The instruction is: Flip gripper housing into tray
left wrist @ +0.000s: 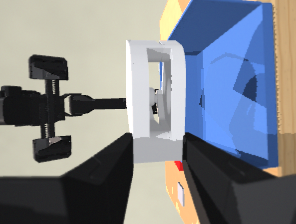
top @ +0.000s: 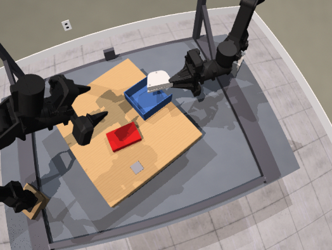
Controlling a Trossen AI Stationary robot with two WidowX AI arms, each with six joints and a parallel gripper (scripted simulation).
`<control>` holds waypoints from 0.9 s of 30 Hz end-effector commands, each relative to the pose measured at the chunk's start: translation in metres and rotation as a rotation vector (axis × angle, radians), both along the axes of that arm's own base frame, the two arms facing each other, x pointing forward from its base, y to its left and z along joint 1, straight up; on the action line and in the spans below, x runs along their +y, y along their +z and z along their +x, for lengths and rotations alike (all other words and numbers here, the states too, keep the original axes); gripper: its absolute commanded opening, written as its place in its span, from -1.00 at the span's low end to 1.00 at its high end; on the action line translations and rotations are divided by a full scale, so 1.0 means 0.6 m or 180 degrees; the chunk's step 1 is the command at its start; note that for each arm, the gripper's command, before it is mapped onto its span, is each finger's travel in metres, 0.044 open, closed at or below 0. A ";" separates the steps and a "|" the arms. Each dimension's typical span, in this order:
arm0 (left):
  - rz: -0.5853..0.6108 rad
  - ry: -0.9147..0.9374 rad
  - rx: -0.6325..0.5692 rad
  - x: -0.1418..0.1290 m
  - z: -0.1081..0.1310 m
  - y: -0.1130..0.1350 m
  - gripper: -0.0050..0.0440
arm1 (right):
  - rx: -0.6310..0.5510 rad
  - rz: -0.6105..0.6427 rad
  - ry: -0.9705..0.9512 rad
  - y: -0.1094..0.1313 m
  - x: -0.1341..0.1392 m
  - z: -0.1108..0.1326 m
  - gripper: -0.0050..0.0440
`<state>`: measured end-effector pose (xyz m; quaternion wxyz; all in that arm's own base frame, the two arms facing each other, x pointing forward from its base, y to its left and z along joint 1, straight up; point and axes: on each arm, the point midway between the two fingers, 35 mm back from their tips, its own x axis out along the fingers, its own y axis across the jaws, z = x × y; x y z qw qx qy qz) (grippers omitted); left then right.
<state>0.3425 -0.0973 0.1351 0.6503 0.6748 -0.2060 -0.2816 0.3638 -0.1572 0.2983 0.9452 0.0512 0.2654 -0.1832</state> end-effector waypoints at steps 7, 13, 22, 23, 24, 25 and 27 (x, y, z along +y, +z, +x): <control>-0.0001 0.0000 -0.0110 0.000 0.003 0.023 -0.33 | -0.0073 -0.0031 -0.0012 0.016 0.000 -0.002 0.99; -0.0001 0.0000 -0.0109 0.001 0.001 0.023 -0.33 | -0.0073 -0.0031 -0.0012 0.016 0.000 -0.002 0.99; 0.0001 0.0001 -0.0105 0.007 -0.012 0.024 -0.33 | -0.0073 -0.0031 -0.0012 0.016 0.000 -0.002 0.99; 0.0001 0.0001 -0.0105 0.008 -0.013 0.025 -0.33 | -0.0073 -0.0031 -0.0012 0.016 0.000 -0.002 0.99; 0.0001 0.0001 -0.0105 0.008 -0.015 0.025 -0.33 | -0.0073 -0.0031 -0.0012 0.016 0.000 -0.002 0.99; 0.0001 0.0001 -0.0105 0.008 -0.015 0.025 -0.33 | -0.0073 -0.0031 -0.0012 0.016 0.000 -0.002 0.99; 0.0001 0.0001 -0.0104 0.009 -0.016 0.025 -0.33 | -0.0073 -0.0031 -0.0012 0.016 0.000 -0.002 0.99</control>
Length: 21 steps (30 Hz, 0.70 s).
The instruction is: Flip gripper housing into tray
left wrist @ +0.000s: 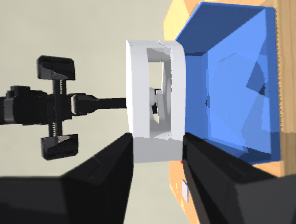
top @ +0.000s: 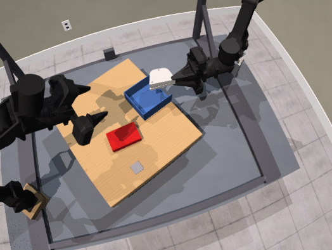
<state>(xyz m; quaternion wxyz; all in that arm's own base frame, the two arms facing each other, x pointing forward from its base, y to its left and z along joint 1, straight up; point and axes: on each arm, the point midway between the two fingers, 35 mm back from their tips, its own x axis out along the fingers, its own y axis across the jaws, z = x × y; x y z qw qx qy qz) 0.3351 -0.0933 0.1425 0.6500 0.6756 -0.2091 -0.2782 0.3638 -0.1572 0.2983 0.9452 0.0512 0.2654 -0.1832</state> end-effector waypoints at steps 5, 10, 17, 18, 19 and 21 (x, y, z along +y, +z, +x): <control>0.0007 0.0001 -0.0073 0.006 -0.011 0.013 -0.33 | -0.0073 -0.0031 -0.0012 0.016 0.000 -0.002 0.99; 0.0007 0.0001 -0.0071 0.009 -0.019 0.013 -0.33 | -0.0073 -0.0031 -0.0012 0.016 0.000 -0.002 0.99; 0.0008 0.0002 -0.0069 0.012 -0.027 0.013 -0.33 | -0.0073 -0.0031 -0.0012 0.016 0.000 -0.002 0.99; 0.0008 0.0002 -0.0068 0.012 -0.028 0.013 -0.33 | -0.0073 -0.0031 -0.0012 0.016 0.000 -0.002 0.99; 0.0008 0.0002 -0.0068 0.013 -0.030 0.013 -0.33 | -0.0073 -0.0031 -0.0012 0.016 0.000 -0.002 0.99; 0.0008 0.0002 -0.0067 0.014 -0.033 0.013 -0.33 | -0.0073 -0.0031 -0.0012 0.016 0.000 -0.002 0.99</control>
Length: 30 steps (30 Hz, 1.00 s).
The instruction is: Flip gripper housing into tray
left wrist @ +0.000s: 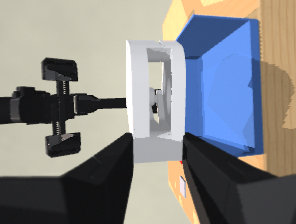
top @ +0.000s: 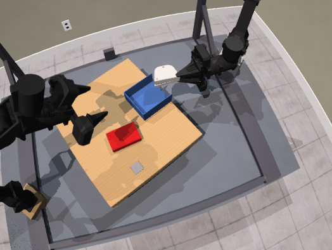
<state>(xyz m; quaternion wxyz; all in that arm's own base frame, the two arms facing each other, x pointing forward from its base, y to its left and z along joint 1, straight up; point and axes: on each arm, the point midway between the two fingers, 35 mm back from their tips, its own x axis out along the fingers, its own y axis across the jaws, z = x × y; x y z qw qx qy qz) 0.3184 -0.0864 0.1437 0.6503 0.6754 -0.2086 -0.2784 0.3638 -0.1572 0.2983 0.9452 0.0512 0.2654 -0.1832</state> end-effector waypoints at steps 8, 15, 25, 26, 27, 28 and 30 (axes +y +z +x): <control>0.0009 0.0001 -0.0068 0.007 -0.018 0.010 -0.33 | -0.0073 -0.0031 -0.0012 0.016 0.000 -0.002 0.99; 0.0009 0.0002 -0.0066 0.010 -0.026 0.009 -0.33 | -0.0073 -0.0031 -0.0012 0.016 0.000 -0.002 0.99; 0.0008 0.0003 -0.0062 0.014 -0.041 0.007 -0.33 | -0.0073 -0.0031 -0.0012 0.016 0.000 -0.002 0.99; 0.0008 0.0003 -0.0062 0.015 -0.043 0.007 -0.33 | -0.0073 -0.0031 -0.0012 0.016 0.000 -0.002 0.99; 0.0008 0.0003 -0.0061 0.015 -0.045 0.007 -0.33 | -0.0073 -0.0031 -0.0012 0.016 0.000 -0.002 0.99; 0.0008 0.0003 -0.0061 0.015 -0.045 0.007 -0.33 | -0.0073 -0.0031 -0.0012 0.016 0.000 -0.002 0.99; 0.0008 0.0004 -0.0061 0.016 -0.046 0.006 -0.33 | -0.0073 -0.0031 -0.0012 0.016 0.000 -0.002 0.99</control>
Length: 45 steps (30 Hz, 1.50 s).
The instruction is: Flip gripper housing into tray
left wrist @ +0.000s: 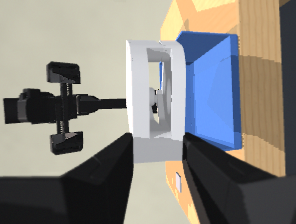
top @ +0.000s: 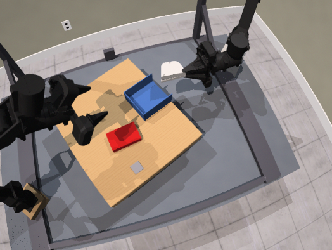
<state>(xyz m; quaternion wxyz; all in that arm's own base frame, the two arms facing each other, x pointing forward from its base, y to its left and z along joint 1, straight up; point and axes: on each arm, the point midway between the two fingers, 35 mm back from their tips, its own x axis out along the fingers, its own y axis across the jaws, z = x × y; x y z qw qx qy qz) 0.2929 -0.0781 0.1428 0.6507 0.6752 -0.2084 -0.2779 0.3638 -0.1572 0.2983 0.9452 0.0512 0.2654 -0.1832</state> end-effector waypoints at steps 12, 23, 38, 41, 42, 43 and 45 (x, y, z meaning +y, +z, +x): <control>0.0011 0.0015 -0.0059 0.005 -0.007 0.007 -0.33 | -0.0073 -0.0031 -0.0012 0.016 0.000 -0.002 0.99; 0.0013 0.0086 -0.0056 0.013 -0.001 0.009 -0.33 | -0.0073 -0.0031 -0.0012 0.016 0.000 -0.002 0.99; 0.0009 0.0216 -0.0027 0.030 0.009 0.011 -0.33 | -0.0073 -0.0031 -0.0012 0.016 0.000 -0.002 0.99; 0.0001 0.0240 -0.0004 0.032 0.012 0.010 -0.33 | -0.0073 -0.0031 -0.0012 0.016 0.000 -0.002 0.99; -0.0002 0.0249 0.0004 0.033 0.013 0.010 -0.33 | -0.0073 -0.0031 -0.0012 0.016 0.000 -0.002 0.99; -0.0005 0.0258 0.0013 0.034 0.014 0.010 -0.33 | -0.0073 -0.0031 -0.0012 0.016 0.000 -0.002 0.99; -0.0012 0.0277 0.0031 0.036 0.016 0.010 -0.33 | -0.0073 -0.0031 -0.0012 0.016 0.000 -0.002 0.99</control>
